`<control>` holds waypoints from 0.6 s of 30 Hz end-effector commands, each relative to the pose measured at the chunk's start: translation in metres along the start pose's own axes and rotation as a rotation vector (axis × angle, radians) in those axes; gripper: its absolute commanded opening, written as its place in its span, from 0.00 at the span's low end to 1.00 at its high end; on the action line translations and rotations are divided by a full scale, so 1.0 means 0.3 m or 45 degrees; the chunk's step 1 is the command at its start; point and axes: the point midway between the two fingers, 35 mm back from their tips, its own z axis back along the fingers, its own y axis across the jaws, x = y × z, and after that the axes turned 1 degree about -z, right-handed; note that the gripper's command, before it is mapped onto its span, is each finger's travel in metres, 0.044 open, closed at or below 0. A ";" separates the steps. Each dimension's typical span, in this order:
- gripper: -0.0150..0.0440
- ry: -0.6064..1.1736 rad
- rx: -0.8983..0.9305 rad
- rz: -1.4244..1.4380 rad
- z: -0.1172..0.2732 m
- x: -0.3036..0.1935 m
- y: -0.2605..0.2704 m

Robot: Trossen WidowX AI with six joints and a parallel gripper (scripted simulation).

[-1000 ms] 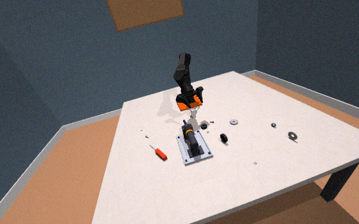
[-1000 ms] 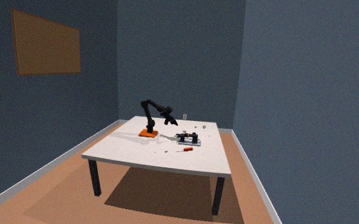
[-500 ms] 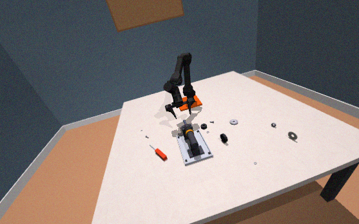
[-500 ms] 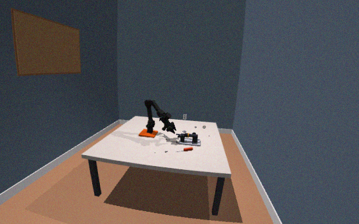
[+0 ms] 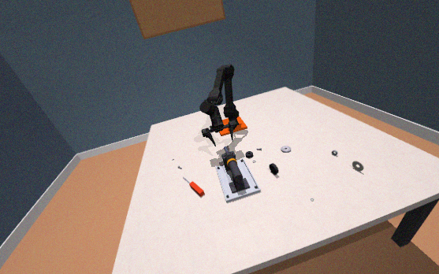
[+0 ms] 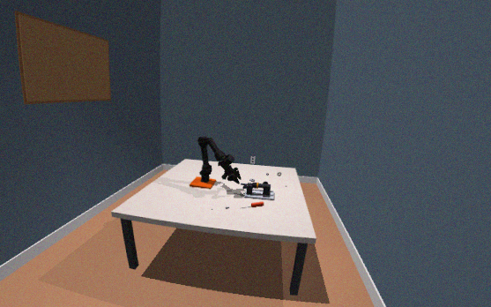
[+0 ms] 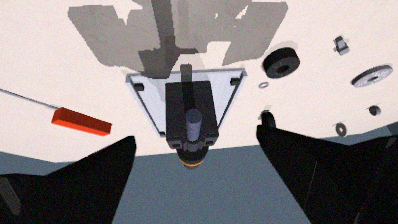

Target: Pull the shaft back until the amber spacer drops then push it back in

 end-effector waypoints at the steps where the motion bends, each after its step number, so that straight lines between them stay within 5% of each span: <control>1: 1.00 -0.005 0.004 -0.008 -0.003 0.002 0.003; 18: 1.00 0.077 0.005 -0.014 -0.016 0.010 0.008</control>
